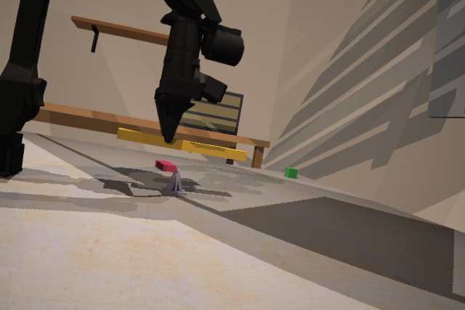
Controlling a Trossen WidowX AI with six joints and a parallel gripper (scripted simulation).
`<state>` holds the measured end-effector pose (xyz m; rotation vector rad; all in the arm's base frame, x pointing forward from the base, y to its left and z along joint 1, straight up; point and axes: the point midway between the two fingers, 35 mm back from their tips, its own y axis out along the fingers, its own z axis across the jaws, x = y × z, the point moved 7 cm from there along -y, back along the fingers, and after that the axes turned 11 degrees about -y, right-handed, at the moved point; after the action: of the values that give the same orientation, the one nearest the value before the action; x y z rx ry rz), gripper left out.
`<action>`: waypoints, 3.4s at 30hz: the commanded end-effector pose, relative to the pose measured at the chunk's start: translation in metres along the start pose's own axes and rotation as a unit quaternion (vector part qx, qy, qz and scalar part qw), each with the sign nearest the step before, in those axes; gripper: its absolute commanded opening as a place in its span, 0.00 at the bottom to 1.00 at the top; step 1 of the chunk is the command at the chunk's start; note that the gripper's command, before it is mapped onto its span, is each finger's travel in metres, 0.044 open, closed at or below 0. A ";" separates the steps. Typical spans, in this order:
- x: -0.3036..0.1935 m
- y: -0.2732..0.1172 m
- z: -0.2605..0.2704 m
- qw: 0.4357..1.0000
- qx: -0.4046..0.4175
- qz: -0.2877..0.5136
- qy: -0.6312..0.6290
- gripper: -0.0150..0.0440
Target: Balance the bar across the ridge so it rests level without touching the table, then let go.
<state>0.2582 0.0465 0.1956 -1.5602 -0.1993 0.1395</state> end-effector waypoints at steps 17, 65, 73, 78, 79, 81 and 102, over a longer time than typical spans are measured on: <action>-0.002 0.027 -0.003 1.000 0.000 0.004 -0.002 0.25; -0.002 0.028 -0.003 1.000 0.000 0.004 -0.002 0.25; -0.002 0.028 -0.003 1.000 0.000 0.004 -0.002 0.25; -0.002 0.029 -0.003 1.000 0.000 0.004 -0.002 0.25; -0.002 0.029 -0.003 1.000 0.000 0.004 -0.002 0.25; -0.002 0.029 -0.003 1.000 0.000 0.004 -0.002 0.25; -0.002 0.031 -0.003 1.000 0.000 0.004 -0.002 0.25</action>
<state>0.2580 0.0439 0.1665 -1.5608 -0.1972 0.1442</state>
